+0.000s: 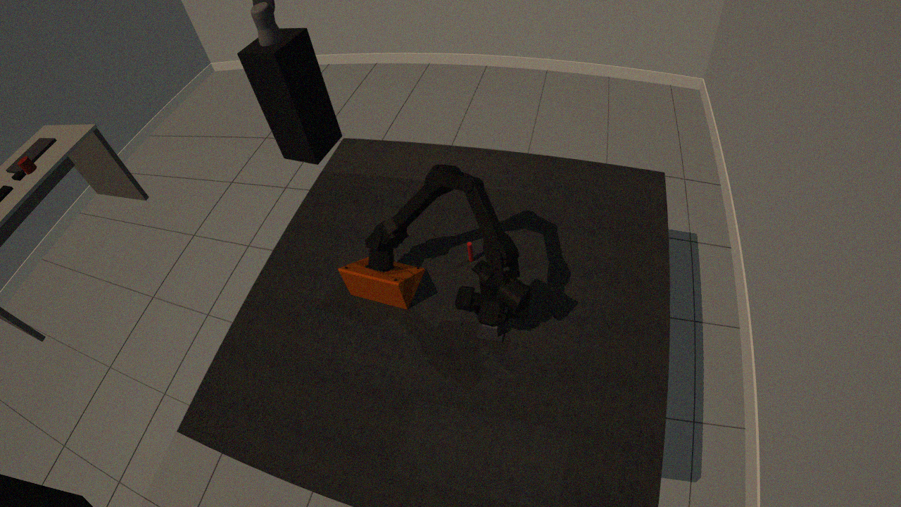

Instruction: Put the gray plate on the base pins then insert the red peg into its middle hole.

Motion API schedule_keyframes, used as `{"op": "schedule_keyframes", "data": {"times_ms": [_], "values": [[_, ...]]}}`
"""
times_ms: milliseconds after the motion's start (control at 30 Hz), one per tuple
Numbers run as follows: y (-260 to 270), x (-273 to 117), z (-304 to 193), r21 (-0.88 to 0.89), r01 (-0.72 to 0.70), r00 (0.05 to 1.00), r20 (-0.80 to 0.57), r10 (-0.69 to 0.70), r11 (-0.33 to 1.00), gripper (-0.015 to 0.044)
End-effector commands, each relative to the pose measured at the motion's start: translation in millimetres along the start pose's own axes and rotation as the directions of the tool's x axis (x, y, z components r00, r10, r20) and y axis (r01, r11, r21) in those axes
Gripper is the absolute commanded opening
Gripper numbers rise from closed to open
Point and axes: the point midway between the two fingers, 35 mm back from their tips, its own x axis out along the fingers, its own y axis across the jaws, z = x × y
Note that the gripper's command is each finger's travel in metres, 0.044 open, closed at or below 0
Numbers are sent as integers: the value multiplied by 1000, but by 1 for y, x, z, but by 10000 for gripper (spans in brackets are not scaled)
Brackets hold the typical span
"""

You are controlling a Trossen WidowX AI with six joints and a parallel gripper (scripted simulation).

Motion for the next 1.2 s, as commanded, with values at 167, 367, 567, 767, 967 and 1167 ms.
{"op": "schedule_keyframes", "data": {"times_ms": [167,367,567,767,967,1167], "values": [[1,-3,1,0,-1,1000,1,1,1000,440],[5,-82,3,5,1,1000,5,-1,1000,440],[3,-118,1,7,2,1000,1,-2,1000,440],[1,-120,-9,-11,2,1000,2,-2,1000,440],[-26,-128,-90,-171,4,1000,4,-4,985,440],[-71,-124,-159,-332,5,1000,-1,-5,943,440]]}}
